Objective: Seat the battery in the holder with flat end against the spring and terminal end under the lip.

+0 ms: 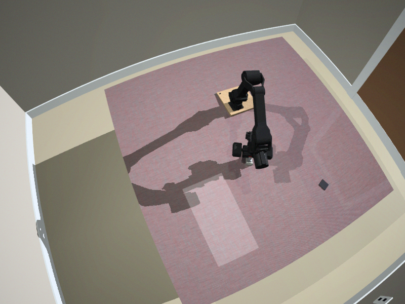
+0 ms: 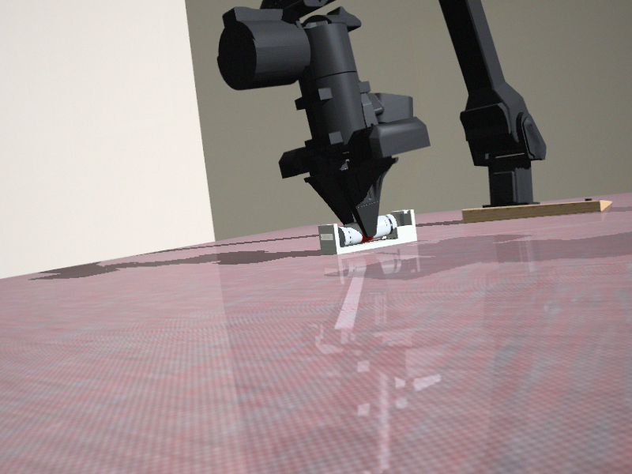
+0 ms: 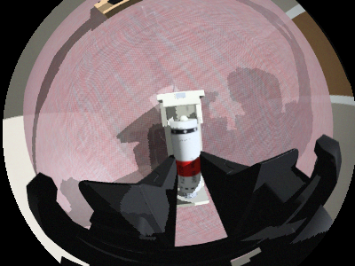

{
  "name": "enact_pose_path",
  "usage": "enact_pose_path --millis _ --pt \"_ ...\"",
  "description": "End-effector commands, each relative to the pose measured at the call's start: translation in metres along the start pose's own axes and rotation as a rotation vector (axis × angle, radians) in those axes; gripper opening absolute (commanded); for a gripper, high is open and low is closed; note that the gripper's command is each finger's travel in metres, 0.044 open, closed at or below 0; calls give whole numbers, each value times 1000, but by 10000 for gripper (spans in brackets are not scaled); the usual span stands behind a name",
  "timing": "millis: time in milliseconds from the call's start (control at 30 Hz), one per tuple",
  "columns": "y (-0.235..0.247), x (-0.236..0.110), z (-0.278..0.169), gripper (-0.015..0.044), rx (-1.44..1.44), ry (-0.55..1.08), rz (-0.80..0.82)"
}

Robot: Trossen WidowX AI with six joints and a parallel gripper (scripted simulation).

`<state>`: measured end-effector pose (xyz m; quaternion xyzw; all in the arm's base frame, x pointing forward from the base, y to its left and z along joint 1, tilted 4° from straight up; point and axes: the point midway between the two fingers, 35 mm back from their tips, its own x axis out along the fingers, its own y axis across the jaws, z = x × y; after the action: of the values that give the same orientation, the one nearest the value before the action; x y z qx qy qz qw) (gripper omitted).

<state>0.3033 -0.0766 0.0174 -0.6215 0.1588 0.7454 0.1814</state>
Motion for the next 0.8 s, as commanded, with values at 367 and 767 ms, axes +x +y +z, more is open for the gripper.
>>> enact_pose_path --millis 367,767 --pt "0 1 1 65 7 63 0" --pt "0 3 9 65 8 71 -1"
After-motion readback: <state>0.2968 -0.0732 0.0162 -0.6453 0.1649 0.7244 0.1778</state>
